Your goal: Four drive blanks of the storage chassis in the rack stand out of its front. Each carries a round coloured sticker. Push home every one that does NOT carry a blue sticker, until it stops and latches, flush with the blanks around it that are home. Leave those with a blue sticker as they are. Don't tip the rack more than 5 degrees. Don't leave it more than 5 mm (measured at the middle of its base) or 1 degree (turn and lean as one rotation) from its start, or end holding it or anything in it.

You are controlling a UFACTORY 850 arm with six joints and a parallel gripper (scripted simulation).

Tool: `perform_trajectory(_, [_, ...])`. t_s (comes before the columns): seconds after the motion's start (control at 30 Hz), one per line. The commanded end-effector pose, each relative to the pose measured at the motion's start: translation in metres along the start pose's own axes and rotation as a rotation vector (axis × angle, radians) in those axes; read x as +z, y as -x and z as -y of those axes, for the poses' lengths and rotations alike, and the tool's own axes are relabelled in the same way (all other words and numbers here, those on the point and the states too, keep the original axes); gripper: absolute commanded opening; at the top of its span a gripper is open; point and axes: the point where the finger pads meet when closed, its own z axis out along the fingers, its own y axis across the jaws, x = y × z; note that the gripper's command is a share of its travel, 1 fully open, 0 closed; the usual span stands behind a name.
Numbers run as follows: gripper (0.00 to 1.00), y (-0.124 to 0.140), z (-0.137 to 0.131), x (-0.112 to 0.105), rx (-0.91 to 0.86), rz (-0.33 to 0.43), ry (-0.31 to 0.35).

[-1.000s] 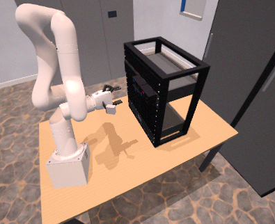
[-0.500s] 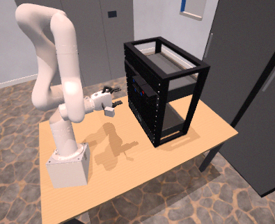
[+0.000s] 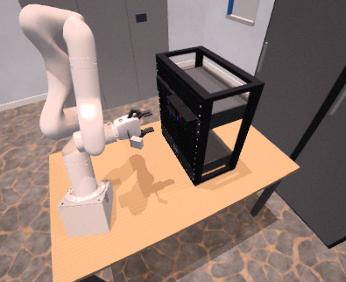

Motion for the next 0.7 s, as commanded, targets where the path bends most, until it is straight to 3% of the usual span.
perform_trajectory(0.0, [1.0, -0.0017, 0.0011, -0.0003, 0.004, -0.005, -0.004])
perform_trajectory(0.67, [1.0, -0.0036, 0.0018, -0.0009, 0.011, -0.011, -0.008])
